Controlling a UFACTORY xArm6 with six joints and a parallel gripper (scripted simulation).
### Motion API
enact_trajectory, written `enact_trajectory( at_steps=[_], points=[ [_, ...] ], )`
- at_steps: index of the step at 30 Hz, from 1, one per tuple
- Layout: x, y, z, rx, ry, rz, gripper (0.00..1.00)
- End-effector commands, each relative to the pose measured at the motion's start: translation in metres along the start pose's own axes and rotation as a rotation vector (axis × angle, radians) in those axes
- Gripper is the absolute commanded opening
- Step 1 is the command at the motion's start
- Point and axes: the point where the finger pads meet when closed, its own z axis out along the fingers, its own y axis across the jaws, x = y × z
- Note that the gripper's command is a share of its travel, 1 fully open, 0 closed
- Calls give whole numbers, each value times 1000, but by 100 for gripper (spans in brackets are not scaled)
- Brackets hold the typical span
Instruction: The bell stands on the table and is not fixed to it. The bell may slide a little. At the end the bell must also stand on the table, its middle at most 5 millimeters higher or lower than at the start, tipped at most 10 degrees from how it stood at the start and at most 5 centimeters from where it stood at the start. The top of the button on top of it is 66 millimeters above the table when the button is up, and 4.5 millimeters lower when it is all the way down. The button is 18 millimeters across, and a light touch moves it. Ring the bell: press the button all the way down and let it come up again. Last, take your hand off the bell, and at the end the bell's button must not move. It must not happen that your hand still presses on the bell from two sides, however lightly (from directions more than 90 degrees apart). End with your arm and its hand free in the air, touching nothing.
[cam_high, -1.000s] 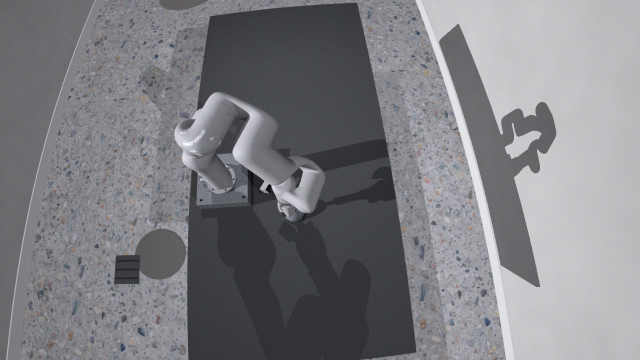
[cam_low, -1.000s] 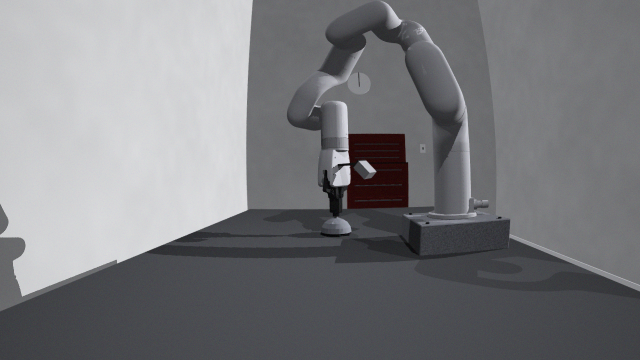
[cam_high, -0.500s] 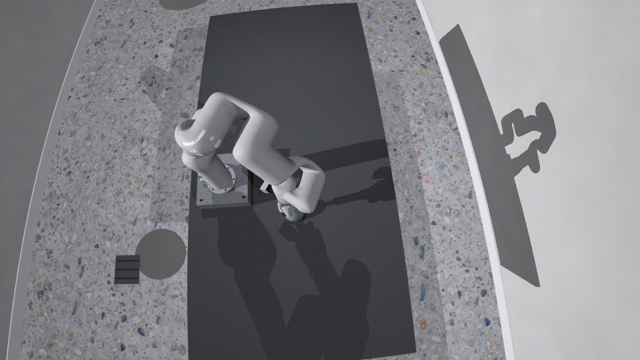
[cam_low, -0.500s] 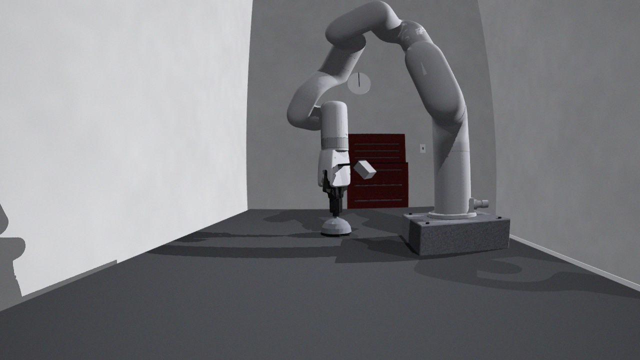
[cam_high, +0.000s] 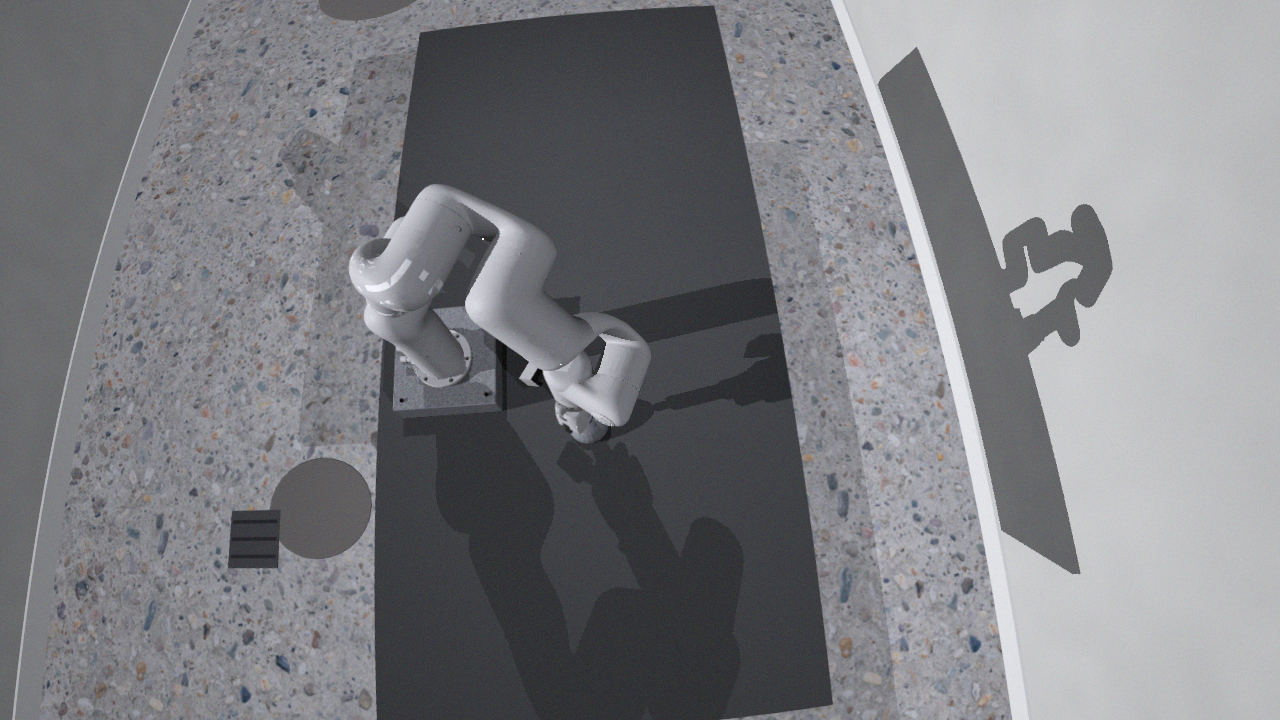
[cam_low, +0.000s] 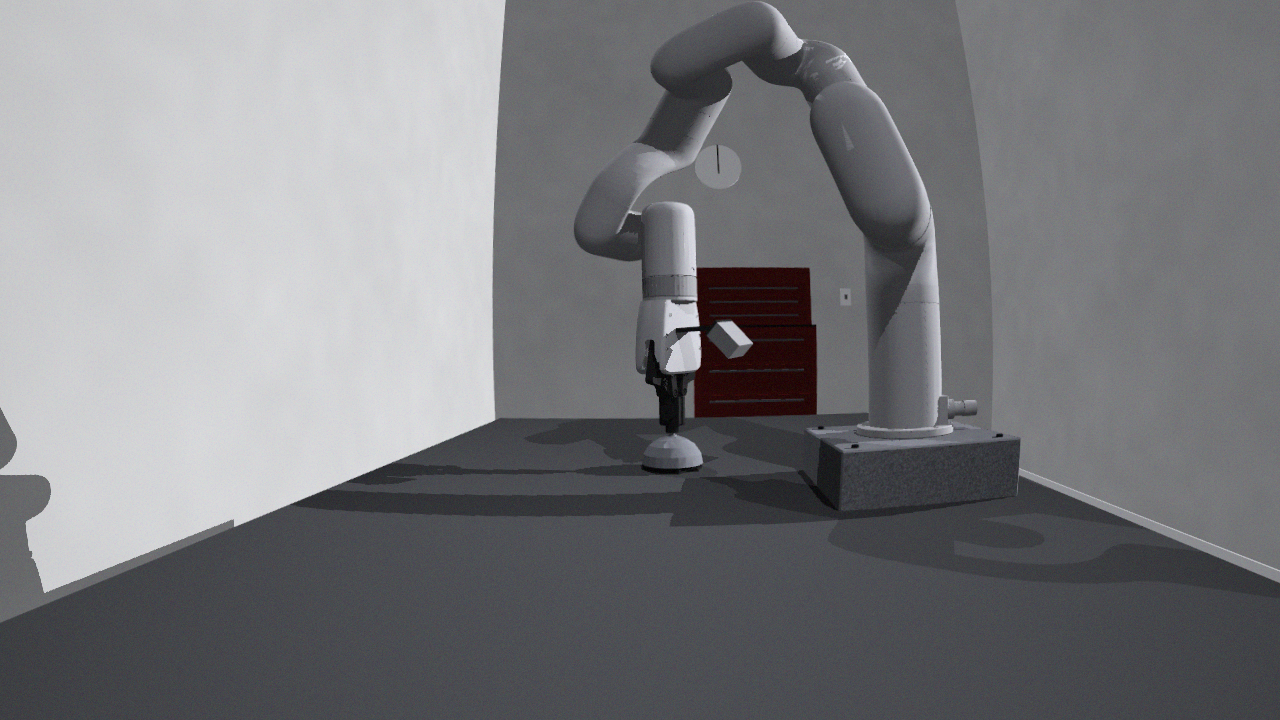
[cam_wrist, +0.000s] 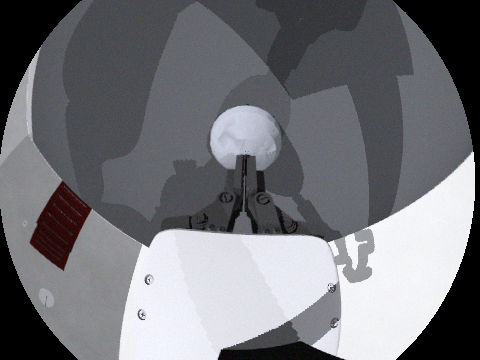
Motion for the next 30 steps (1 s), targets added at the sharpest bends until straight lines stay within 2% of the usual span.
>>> enact_trajectory(
  at_steps=[1,10,30],
  points=[
    [-1,0,1,-1,-3,0,0],
    [-1,0,-7,-1,-3,0,0],
    [-1,0,-54,-1,-3,0,0]
  ],
)
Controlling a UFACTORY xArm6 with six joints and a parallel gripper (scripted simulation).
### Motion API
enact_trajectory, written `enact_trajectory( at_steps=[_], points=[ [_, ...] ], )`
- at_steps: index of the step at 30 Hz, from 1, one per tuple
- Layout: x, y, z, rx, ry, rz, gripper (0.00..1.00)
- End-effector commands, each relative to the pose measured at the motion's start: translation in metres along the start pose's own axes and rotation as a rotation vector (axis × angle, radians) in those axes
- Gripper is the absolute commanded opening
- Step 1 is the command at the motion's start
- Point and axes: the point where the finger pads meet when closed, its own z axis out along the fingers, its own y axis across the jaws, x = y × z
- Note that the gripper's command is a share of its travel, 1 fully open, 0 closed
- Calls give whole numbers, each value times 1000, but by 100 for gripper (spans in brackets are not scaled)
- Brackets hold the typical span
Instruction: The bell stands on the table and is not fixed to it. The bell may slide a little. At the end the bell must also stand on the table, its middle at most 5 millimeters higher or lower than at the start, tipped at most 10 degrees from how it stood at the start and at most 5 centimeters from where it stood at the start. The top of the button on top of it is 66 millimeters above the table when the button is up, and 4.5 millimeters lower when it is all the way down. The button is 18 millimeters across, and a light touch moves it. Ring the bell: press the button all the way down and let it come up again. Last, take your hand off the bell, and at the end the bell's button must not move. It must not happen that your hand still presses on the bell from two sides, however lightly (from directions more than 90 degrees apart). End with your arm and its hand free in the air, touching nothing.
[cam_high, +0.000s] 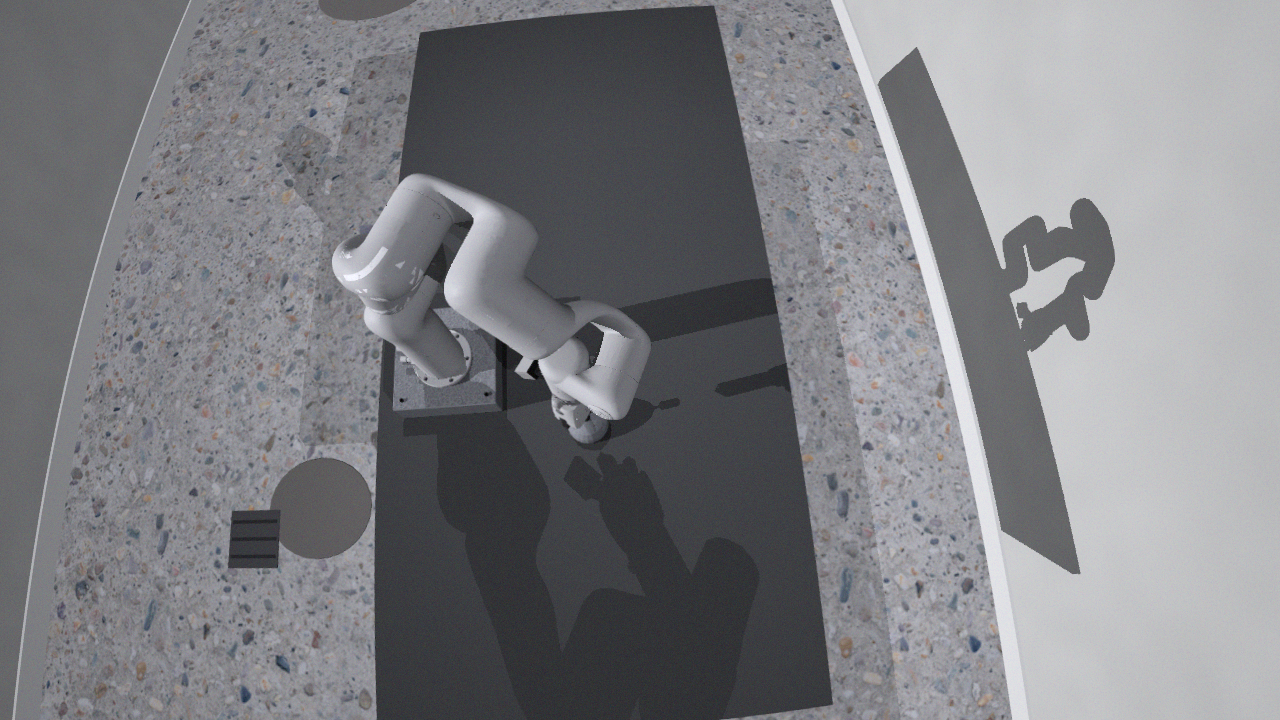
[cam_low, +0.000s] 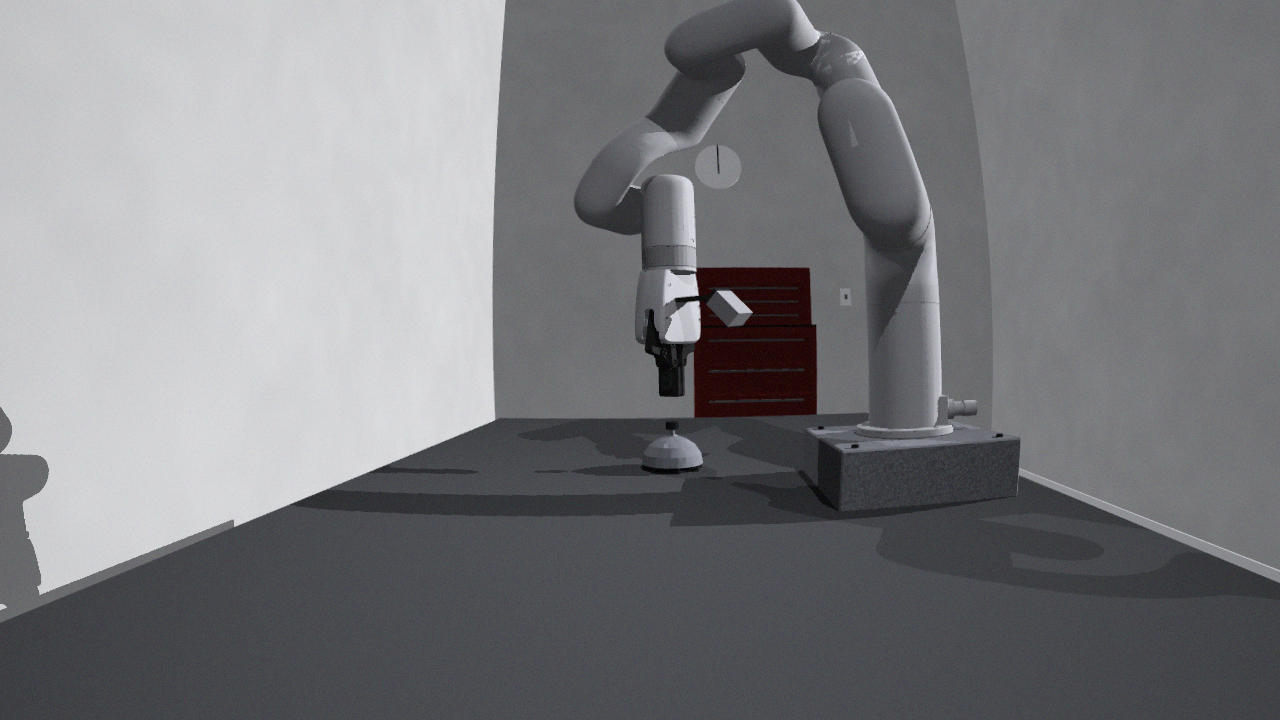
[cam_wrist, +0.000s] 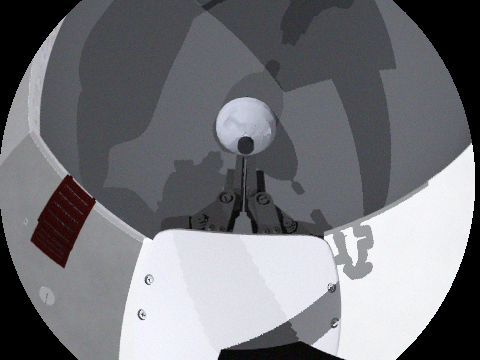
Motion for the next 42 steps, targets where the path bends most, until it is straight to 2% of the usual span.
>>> enact_trajectory(
  at_steps=[1,13,42],
  points=[
    [-1,0,-16,0,-3,0,0],
    [-1,0,-28,0,-3,0,0],
    [-1,0,-28,0,-3,0,0]
  ],
)
